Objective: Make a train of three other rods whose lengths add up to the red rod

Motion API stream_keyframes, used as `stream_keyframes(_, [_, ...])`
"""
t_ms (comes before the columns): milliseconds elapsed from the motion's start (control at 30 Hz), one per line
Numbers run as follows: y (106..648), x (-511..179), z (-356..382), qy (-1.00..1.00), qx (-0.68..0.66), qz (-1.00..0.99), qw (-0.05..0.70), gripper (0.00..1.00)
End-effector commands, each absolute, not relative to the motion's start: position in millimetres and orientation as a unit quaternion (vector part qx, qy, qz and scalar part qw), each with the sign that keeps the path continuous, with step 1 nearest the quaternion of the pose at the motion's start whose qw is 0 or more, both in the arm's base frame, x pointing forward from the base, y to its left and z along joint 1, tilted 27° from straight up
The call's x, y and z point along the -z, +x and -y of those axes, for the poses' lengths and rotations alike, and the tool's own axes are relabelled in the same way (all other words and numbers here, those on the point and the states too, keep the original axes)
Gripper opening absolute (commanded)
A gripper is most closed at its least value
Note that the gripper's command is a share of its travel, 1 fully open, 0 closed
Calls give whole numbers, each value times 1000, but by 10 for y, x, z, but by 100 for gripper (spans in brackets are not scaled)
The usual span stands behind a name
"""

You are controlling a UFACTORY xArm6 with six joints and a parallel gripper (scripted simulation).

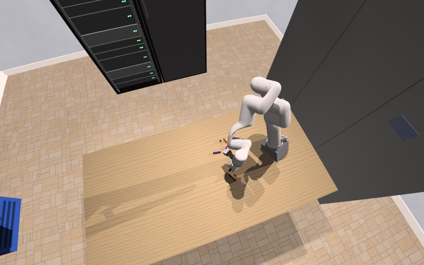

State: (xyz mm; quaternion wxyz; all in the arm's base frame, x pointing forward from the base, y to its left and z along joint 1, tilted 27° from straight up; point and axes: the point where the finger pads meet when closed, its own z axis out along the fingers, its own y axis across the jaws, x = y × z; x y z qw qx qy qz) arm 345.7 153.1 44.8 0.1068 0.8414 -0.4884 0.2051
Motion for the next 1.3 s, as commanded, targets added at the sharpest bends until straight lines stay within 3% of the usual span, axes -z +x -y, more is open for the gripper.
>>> stream_keyframes(0, [3465, -457, -1541, 841, -206, 488, 105, 24])
stream_keyframes(1267, [3542, -146, -1416, 840, -206, 490, 105, 24])
